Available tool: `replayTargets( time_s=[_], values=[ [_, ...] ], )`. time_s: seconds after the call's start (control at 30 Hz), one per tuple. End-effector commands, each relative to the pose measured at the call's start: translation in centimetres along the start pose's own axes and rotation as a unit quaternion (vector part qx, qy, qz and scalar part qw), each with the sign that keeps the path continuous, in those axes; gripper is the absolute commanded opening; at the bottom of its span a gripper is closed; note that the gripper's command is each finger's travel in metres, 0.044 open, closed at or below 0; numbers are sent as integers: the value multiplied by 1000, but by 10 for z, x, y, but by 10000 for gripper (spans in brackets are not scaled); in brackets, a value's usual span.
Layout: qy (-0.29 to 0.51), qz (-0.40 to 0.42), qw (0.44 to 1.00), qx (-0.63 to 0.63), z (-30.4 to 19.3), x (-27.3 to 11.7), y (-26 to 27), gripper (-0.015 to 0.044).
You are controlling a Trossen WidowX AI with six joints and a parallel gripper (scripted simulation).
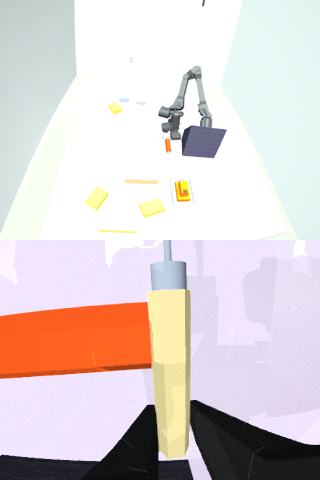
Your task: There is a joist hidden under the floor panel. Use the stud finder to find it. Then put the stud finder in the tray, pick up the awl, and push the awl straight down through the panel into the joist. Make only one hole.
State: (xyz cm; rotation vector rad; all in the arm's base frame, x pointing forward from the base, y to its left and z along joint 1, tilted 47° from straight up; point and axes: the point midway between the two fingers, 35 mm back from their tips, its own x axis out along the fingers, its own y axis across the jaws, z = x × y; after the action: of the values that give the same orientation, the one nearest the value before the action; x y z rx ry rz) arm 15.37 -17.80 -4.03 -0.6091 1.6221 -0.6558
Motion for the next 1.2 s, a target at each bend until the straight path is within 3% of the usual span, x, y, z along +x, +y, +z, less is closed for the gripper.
replayTargets(
  time_s=[0.0, 0.83, 1.17],
  values=[
    [-5, 2, 1000, 5, 6, -16, 0, 0],
    [-3, -6, 1000, 9, -10, -105, -4, 0],
    [3, 127, 967, 222, -1, -107, 18, 0]
  ],
)
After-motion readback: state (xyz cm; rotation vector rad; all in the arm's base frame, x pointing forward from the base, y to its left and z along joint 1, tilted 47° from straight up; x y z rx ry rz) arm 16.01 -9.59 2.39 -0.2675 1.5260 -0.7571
